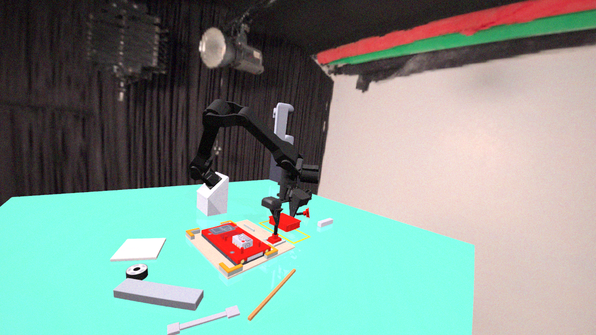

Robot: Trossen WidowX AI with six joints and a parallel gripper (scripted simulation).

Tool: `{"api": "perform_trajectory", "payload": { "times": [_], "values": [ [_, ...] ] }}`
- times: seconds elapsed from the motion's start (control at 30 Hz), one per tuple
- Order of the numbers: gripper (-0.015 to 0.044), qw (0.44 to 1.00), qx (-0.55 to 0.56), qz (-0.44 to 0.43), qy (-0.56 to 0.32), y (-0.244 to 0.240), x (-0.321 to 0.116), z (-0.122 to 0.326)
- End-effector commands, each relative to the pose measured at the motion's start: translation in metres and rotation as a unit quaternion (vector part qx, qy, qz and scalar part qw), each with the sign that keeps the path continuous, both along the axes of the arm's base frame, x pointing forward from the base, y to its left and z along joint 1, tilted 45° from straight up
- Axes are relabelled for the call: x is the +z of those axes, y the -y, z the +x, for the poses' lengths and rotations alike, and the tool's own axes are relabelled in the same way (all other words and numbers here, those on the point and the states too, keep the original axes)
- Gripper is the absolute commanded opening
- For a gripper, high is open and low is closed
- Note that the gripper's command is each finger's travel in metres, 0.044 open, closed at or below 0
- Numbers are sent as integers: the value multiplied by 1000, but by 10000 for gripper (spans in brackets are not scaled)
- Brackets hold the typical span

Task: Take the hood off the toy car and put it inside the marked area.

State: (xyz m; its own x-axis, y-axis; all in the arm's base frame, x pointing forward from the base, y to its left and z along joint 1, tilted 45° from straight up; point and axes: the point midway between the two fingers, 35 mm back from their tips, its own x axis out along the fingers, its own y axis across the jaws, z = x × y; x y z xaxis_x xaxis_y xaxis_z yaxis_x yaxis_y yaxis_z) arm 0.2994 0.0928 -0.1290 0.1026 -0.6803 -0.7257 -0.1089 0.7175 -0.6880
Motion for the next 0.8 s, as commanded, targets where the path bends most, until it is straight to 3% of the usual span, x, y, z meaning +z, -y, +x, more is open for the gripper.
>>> {"api": "perform_trajectory", "payload": {
  "times": [0.0,0.77],
  "values": [
    [0,1000,2,-2,-2,2,-2,-1],
    [0,1000,2,-2,-2,10,-10,0]
  ]
}}
